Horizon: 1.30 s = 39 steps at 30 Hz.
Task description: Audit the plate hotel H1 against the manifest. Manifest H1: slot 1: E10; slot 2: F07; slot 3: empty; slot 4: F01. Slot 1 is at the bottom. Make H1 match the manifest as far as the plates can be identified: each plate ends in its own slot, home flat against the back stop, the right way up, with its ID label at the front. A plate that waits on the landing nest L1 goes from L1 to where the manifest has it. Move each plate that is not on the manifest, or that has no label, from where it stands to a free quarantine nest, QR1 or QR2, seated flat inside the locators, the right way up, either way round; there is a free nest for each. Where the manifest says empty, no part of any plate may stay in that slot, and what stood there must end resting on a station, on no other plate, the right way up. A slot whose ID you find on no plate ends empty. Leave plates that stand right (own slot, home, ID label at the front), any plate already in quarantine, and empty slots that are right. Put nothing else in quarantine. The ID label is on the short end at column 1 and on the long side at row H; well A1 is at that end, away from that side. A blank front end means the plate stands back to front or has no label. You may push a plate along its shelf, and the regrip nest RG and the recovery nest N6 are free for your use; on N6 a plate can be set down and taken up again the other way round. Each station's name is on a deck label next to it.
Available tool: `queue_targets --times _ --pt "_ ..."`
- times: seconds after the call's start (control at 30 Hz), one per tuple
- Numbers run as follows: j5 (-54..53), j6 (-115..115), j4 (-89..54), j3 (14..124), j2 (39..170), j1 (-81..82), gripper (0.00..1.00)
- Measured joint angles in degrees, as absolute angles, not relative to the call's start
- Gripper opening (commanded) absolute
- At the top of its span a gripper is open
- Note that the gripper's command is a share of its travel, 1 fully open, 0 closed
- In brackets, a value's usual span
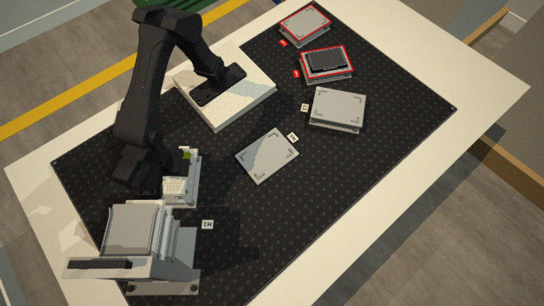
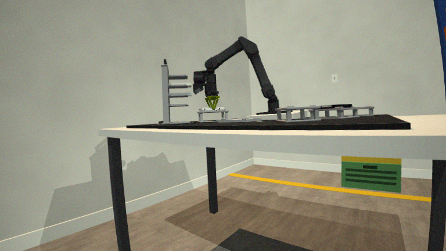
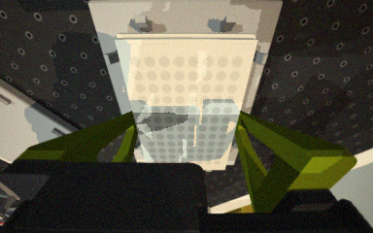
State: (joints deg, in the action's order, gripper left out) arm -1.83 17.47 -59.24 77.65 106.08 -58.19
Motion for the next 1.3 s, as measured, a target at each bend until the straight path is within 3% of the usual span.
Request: queue_targets --times 0.27,0.3,1.3 --pt "-1.8 17.5 -58.3 76.9 106.4 -58.2 0.86" --pt "-1.8 17.5 -58.2 76.9 106.4 -58.2 1.00" --pt "-1.8 17.6 -64.9 82.7 104.5 -58.2 1.00"
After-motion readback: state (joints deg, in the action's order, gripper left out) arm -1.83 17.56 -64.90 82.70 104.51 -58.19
